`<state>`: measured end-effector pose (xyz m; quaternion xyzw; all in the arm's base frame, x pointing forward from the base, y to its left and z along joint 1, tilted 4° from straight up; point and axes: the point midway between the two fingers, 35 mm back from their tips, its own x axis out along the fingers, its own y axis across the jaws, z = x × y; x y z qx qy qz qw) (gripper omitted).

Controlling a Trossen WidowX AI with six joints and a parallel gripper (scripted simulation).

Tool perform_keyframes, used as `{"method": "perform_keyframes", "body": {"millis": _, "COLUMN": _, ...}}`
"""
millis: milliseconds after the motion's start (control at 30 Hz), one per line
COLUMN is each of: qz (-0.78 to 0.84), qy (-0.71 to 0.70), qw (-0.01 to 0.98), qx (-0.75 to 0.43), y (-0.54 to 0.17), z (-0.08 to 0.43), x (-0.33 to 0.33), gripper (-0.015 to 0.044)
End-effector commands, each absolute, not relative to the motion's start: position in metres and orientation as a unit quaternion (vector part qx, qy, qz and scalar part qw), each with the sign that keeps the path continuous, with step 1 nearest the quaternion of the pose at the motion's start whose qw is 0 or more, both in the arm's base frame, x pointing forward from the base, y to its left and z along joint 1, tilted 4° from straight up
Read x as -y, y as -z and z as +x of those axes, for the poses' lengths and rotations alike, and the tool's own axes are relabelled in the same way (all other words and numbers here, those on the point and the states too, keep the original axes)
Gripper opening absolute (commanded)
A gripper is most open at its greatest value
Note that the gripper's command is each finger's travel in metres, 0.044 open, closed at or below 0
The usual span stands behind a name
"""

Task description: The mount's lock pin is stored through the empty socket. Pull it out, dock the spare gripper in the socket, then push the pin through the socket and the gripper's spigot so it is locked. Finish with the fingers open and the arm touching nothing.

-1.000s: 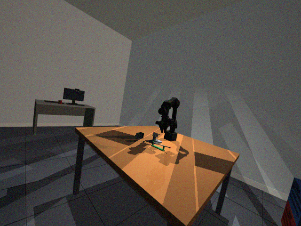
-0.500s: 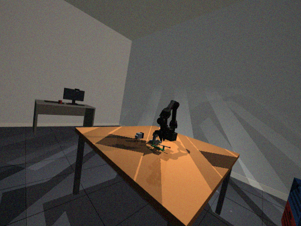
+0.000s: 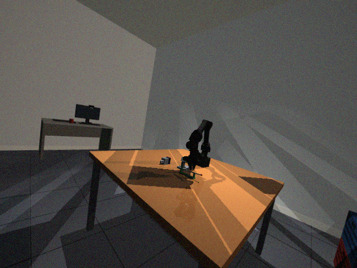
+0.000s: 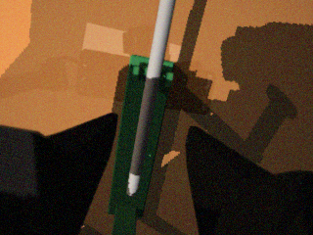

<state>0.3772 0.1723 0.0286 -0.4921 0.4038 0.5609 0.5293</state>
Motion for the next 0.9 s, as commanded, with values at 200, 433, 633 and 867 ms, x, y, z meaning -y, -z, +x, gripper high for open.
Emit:
{"method": "perform_keyframes", "body": {"millis": 200, "qz": -0.489, "qy": -0.562, "qw": 0.526, "qx": -0.411, "y": -0.006, "z": 0.376, "x": -0.173, "gripper": 0.0180}}
{"method": "perform_keyframes", "body": {"millis": 433, "qz": -0.489, "qy": -0.562, "qw": 0.526, "qx": -0.411, "y": 0.005, "z": 0.376, "x": -0.174, "gripper": 0.0180}}
{"method": "perform_keyframes", "body": {"millis": 633, "qz": -0.489, "qy": -0.562, "qw": 0.526, "qx": -0.411, "y": 0.014, "z": 0.376, "x": -0.174, "gripper": 0.0180}}
{"method": "perform_keyframes", "body": {"millis": 867, "qz": -0.489, "qy": -0.562, "qw": 0.526, "qx": -0.411, "y": 0.015, "z": 0.376, "x": -0.174, "gripper": 0.0180}}
